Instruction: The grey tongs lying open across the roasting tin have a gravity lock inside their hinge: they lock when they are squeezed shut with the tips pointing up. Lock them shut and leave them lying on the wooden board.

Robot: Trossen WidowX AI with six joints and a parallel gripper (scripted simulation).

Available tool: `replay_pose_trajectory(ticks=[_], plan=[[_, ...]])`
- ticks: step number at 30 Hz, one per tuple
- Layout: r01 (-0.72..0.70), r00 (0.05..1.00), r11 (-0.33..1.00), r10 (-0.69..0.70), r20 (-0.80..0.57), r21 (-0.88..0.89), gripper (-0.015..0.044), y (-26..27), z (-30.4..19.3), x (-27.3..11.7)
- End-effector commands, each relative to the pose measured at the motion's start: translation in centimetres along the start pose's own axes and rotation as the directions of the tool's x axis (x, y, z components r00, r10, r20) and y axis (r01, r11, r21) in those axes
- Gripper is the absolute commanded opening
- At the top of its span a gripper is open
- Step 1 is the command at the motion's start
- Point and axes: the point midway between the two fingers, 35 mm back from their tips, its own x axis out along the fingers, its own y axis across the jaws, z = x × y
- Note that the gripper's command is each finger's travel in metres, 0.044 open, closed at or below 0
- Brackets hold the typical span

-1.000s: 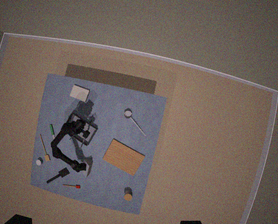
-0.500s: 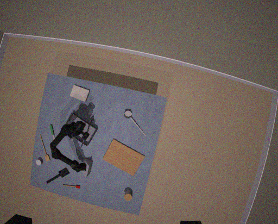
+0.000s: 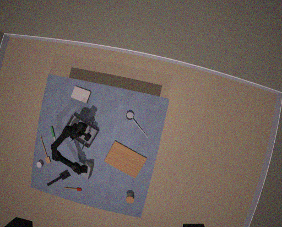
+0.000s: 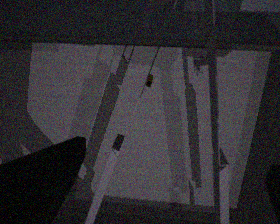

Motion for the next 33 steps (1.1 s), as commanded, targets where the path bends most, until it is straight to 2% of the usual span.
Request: replay_pose_trajectory(ticks=[1,33], plan=[[-0.003,1.000,1.000,0.003,0.002,0.003,0.0440,0.1,0.1,0.6],[-0.005,1.000,1.000,0.005,0.002,0.002,0.0440,0.1,0.1,5.8]])
